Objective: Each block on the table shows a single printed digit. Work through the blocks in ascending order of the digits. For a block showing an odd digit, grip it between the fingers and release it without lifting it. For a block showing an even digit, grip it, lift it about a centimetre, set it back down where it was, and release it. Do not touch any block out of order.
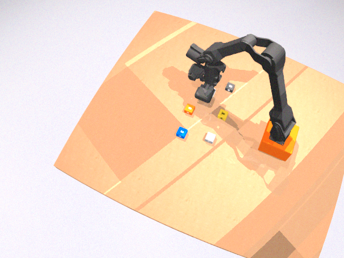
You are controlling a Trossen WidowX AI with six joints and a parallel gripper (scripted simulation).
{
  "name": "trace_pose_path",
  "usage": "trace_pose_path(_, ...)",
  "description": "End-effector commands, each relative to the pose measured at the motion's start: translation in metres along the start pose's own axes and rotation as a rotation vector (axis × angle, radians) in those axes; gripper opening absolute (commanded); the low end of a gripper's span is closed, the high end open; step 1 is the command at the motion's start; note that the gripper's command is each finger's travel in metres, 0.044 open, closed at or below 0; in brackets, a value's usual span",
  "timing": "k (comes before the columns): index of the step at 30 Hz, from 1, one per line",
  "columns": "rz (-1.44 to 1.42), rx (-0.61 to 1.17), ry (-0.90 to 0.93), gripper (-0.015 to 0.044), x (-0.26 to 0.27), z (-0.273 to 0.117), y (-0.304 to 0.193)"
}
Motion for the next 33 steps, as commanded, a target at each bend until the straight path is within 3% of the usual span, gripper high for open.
trace_pose_path(1,-0.005,0.000,0.000,0.0120,0.000,0.001,0.000)
trace_pose_path(33,-0.005,0.000,0.000,0.0120,0.000,-0.014,0.000)
Point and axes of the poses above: the point midway between the two fingers, 35 mm back from their tips, its own z axis out along the fingers, its own x axis across the jaws, y = z × x, the point moved 8 cm from there along -z, back along the fingers, and after that the axes turned 5 degrees about z, right-handed, at the moved point
